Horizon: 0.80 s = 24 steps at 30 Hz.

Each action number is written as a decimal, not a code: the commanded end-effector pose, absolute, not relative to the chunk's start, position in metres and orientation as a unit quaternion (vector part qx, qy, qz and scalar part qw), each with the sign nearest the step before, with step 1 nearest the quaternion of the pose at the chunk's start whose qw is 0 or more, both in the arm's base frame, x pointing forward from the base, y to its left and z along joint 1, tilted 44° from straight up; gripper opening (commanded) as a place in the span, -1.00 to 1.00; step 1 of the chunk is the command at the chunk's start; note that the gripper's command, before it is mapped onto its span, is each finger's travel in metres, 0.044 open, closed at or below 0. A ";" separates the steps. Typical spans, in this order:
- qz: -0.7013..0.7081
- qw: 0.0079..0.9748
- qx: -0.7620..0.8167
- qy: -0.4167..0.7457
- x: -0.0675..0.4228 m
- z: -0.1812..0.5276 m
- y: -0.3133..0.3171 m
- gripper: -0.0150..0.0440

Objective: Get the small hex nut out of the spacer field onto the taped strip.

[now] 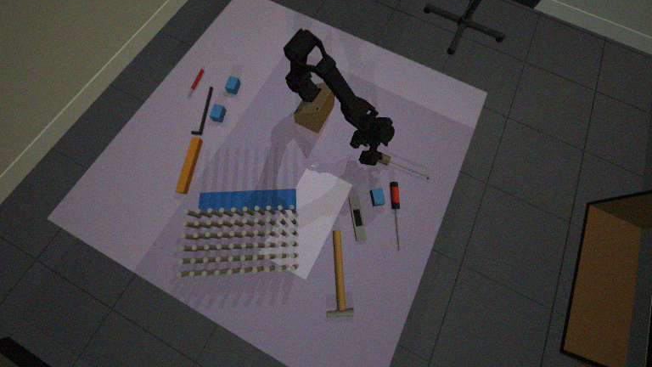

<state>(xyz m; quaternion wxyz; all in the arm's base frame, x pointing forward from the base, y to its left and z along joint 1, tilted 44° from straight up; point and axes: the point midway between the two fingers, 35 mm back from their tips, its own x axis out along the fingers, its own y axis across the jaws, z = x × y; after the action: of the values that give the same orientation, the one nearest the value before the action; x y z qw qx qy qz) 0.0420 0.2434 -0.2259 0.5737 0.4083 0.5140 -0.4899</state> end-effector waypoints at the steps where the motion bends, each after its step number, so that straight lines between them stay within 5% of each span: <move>1: -0.489 0.576 0.407 0.514 0.043 -0.230 0.239 0.46; 24: -0.489 0.576 0.407 0.513 0.048 -0.259 0.214 0.46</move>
<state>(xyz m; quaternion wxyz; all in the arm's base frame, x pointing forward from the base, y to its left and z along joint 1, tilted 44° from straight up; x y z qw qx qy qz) 0.0469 0.2199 -0.2562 0.5730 0.4087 0.5146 -0.4897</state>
